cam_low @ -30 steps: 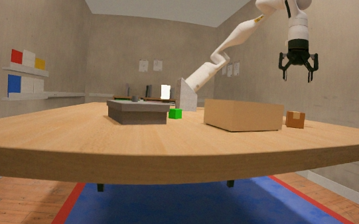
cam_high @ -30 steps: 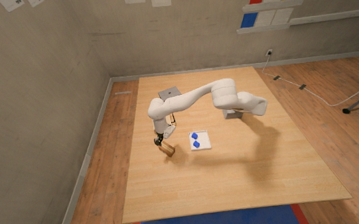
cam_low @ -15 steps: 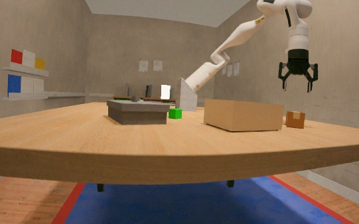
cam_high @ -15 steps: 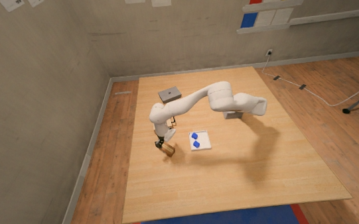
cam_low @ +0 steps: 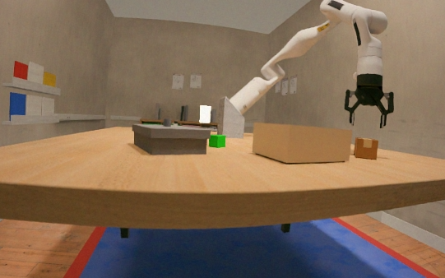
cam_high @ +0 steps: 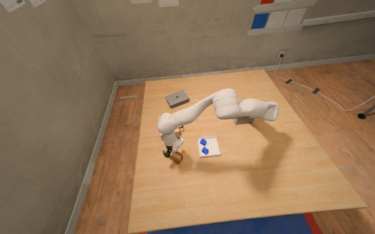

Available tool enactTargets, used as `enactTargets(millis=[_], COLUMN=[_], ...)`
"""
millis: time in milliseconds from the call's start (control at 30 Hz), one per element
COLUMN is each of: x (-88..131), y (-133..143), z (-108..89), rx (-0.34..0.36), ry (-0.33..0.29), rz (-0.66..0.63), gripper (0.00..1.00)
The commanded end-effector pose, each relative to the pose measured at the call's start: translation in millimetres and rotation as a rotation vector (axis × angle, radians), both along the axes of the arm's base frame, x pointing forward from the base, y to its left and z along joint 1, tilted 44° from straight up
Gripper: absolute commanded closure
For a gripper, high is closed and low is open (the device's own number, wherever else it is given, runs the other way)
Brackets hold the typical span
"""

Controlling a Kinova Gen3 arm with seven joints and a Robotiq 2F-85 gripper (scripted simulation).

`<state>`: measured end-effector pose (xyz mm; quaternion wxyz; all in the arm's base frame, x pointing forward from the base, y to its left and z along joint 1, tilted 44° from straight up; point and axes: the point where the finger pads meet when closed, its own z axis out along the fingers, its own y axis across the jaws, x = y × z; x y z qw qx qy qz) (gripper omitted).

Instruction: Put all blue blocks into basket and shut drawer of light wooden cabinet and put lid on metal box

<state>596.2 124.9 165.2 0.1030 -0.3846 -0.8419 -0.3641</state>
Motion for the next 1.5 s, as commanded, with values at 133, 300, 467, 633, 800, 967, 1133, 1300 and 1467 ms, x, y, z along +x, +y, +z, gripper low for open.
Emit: enactTargets(millis=[133, 300, 467, 633, 800, 967, 1133, 1300, 1467], x=[1.6, 2.0, 2.1, 2.1, 2.2, 2.6, 2.8, 2.8, 2.8], y=[5.1, 7.2, 7.9, 7.9, 7.9, 7.7, 7.7, 7.7, 7.8], z=[-5.6, -7.7, -8.4, -8.4, -8.4, -8.5, -8.5, -8.5, -8.6], rx=[0.0, 0.0, 0.0, 0.0, 0.0, 0.0, 0.0, 0.0, 0.0], ry=[-0.002, -0.002, -0.002, -0.002, -0.002, -0.002, -0.002, -0.002, -0.002], rz=[-0.002, -0.002, -0.002, -0.002, -0.002, -0.002, -0.002, -0.002, -0.002], gripper=[0.07, 0.07, 0.07, 0.07, 0.07, 0.07, 0.07, 0.07, 0.07])
